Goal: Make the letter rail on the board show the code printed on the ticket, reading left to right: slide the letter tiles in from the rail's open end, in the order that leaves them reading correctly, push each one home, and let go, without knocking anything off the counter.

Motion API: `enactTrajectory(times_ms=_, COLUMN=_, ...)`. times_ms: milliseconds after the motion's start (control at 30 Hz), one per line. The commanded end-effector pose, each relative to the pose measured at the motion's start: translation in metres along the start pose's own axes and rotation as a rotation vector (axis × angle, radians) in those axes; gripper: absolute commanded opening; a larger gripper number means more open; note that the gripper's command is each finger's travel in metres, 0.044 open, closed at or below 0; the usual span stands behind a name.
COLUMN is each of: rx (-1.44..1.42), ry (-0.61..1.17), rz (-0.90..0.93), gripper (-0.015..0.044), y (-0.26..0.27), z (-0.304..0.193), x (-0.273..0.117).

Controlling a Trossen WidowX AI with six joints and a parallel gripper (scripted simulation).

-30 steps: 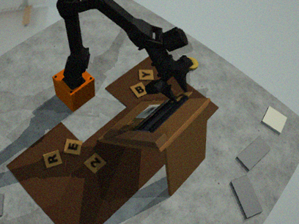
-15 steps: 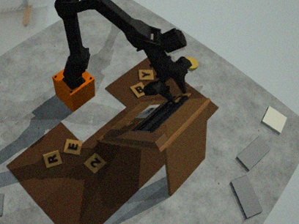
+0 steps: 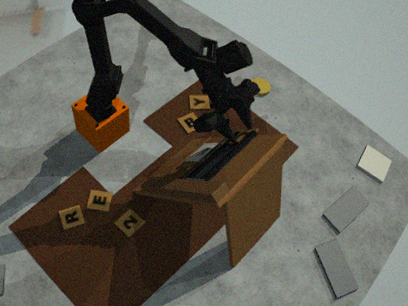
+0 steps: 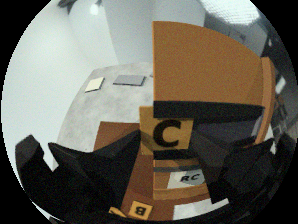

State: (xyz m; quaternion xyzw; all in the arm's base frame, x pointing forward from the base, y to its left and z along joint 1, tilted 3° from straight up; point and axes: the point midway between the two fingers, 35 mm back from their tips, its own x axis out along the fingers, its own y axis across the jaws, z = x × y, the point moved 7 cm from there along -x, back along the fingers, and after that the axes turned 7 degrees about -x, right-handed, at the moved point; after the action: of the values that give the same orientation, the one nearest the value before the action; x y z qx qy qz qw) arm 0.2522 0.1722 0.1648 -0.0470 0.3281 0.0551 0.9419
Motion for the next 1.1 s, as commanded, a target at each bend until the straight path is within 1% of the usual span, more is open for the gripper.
enactTrajectory(times_ms=0, rx=-0.003, ry=-0.003, rz=0.006, gripper=0.0, y=-0.002, z=0.0, x=0.0)
enactTrajectory(times_ms=1067, rx=-0.004, ry=-0.003, rz=0.005, gripper=0.0, y=-0.02, z=-0.002, x=0.0)
